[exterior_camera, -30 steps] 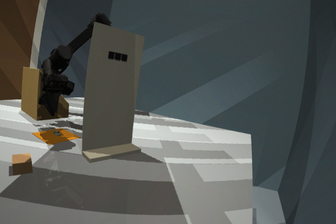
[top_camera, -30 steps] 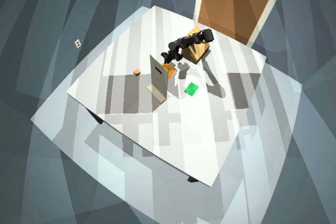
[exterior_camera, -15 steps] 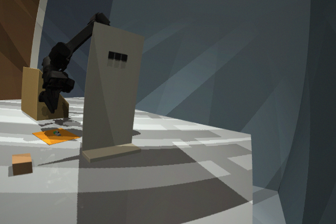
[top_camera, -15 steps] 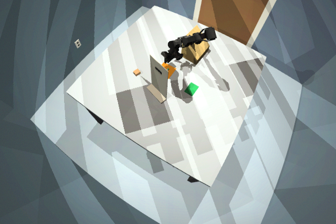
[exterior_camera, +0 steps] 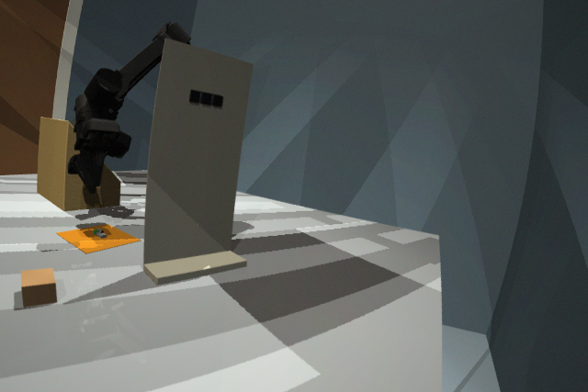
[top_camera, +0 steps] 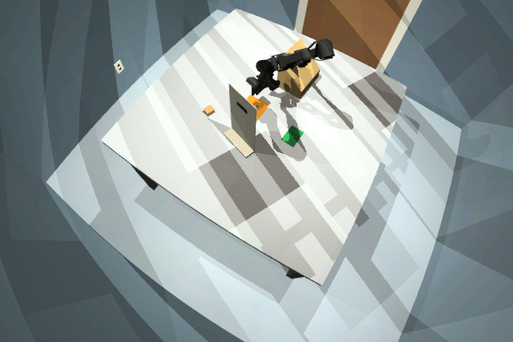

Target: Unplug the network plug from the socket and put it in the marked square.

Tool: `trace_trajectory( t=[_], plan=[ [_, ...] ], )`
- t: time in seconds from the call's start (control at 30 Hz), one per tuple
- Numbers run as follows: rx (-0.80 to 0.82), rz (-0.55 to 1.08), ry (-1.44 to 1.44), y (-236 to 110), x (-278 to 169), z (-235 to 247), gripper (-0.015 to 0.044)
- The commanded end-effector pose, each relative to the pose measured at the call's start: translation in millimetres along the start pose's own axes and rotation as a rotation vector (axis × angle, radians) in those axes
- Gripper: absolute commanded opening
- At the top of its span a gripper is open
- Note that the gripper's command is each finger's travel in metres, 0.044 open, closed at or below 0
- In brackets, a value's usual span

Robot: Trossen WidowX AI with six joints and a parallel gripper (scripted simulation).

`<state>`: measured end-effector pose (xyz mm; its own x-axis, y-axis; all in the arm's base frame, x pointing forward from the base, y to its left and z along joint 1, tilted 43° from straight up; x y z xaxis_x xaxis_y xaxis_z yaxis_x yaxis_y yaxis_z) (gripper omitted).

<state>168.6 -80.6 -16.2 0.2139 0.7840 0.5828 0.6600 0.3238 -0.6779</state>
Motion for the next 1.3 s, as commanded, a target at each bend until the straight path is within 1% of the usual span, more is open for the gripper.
trace_trajectory(
  t=[0.0,1.27],
  plan=[
    [-0.006,-0.003,-0.008,-2,-1,-3,0.0156],
    [-0.008,-0.006,0.002,-25,0,-10,0.0156]
  ],
)
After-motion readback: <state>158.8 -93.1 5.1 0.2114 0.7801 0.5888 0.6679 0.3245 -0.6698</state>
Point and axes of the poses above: the point midway between the two fingers, 35 mm back from their tips, its own y axis out along the fingers, its own z axis across the jaws, x = y × z, the point moved 8 cm from there along -y, back along the fingers, and after that the axes turned 12 degrees about -y, right-handed, at the moved point
